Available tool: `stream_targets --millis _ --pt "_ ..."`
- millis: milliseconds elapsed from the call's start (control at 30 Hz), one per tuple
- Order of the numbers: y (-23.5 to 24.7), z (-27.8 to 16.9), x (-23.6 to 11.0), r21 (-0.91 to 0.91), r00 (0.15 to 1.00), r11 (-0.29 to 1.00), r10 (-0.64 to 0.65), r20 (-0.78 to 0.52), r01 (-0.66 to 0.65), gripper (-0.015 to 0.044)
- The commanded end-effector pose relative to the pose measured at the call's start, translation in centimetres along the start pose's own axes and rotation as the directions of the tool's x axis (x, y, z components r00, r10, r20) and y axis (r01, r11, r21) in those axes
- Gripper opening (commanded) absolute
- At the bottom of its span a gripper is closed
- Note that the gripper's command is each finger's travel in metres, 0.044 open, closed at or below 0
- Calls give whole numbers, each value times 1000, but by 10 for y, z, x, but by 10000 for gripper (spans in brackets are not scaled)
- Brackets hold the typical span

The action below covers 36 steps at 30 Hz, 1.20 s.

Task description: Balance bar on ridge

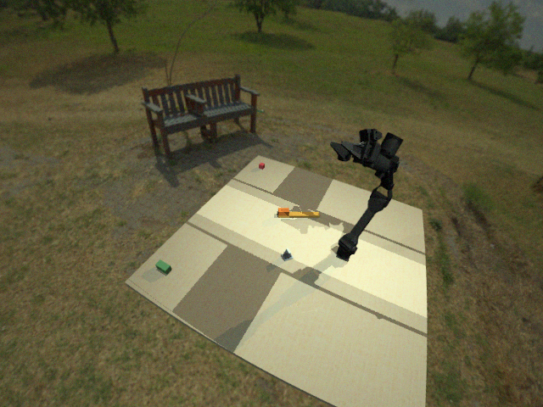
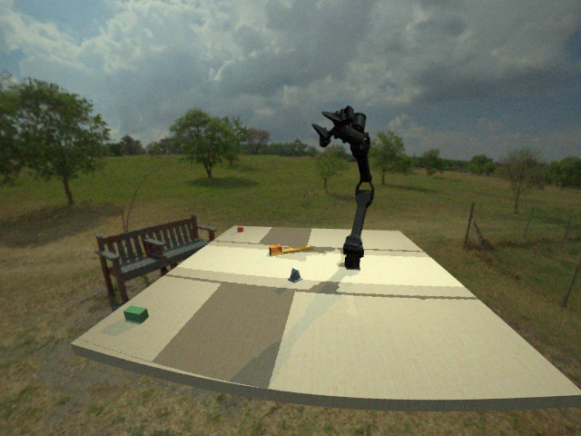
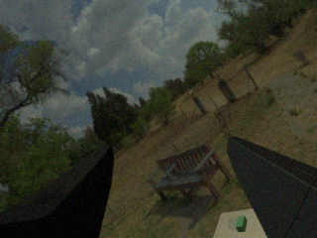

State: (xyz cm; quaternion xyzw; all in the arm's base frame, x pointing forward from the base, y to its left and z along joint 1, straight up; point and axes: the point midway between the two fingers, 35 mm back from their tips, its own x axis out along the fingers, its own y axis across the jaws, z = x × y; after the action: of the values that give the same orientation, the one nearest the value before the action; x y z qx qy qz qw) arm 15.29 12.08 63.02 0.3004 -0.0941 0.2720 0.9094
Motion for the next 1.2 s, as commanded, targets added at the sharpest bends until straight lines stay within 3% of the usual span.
stream_targets --millis 0,633,1167 --pt "-6 -20 16 -1 998 999 -47 -39 47 315" --pt "-78 -92 71 64 929 939 -321 -186 337 315" --pt "-173 -138 93 165 773 767 -561 -296 620 315"
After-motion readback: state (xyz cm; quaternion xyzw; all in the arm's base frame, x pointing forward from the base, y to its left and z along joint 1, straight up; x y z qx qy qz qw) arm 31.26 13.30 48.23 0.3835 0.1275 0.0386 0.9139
